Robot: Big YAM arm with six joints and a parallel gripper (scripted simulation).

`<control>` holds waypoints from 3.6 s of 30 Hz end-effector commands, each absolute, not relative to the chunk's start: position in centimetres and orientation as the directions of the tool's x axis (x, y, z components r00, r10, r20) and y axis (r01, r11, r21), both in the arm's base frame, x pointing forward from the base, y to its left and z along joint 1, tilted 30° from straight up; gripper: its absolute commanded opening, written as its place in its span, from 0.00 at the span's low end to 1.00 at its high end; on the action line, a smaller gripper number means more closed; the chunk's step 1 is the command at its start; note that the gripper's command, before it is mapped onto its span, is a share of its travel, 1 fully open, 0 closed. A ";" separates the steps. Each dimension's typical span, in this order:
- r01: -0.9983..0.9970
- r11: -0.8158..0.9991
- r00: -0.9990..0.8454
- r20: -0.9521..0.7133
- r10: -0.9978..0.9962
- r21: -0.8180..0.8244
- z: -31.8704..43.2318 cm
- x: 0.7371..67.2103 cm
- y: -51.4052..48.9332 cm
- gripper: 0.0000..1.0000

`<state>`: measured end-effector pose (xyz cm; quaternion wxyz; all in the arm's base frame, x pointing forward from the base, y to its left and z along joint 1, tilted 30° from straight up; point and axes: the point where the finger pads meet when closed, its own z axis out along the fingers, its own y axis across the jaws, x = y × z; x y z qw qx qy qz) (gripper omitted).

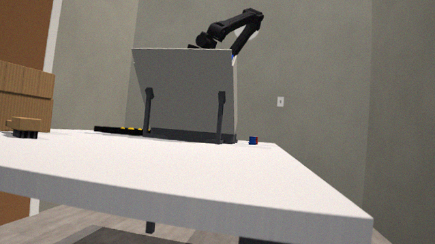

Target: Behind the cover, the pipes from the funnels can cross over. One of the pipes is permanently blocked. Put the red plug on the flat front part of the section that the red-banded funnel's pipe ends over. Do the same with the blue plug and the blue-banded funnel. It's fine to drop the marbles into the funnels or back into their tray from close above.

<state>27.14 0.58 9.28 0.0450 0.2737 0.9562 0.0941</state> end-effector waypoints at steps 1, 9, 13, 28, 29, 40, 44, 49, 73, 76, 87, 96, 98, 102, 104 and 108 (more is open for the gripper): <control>0.393 0.887 -0.901 -0.094 0.424 0.242 9.7 27.5 0.1 1.00; 0.253 0.922 -0.941 -0.146 0.305 0.293 9.6 27.5 0.2 1.00; 0.156 0.934 -0.957 -0.183 0.224 0.322 9.6 27.5 0.4 1.00; -0.088 0.925 -0.958 -0.285 0.023 0.370 9.6 27.5 0.8 1.00; -0.103 0.923 -0.957 -0.291 0.010 0.372 9.6 27.4 0.8 1.00; -0.126 0.912 -0.953 -0.302 -0.002 0.391 9.9 27.5 1.3 0.80; -0.126 0.912 -0.953 -0.302 -0.002 0.391 9.9 27.5 1.3 0.80; -0.126 0.912 -0.953 -0.302 -0.002 0.391 9.9 27.5 1.3 0.80; -0.137 0.910 -0.951 -0.309 -0.011 0.391 8.2 27.8 0.2 0.80; -0.148 0.909 -0.950 -0.313 -0.020 0.389 5.7 28.3 -1.4 0.80; -0.182 0.905 -0.944 -0.326 -0.051 0.384 -2.6 30.0 -6.6 0.80; -0.190 0.905 -0.942 -0.329 -0.059 0.382 -4.3 30.3 -7.6 0.80; -0.192 0.904 -0.942 -0.330 -0.061 0.381 -4.7 30.4 -7.9 0.80; -0.195 0.904 -0.941 -0.332 -0.064 0.380 -5.5 30.5 -8.4 0.80; -0.196 0.904 -0.941 -0.332 -0.065 0.380 -5.8 30.5 -8.5 0.80; -0.196 0.904 -0.941 -0.332 -0.065 0.380 -7.6 30.1 -10.6 0.80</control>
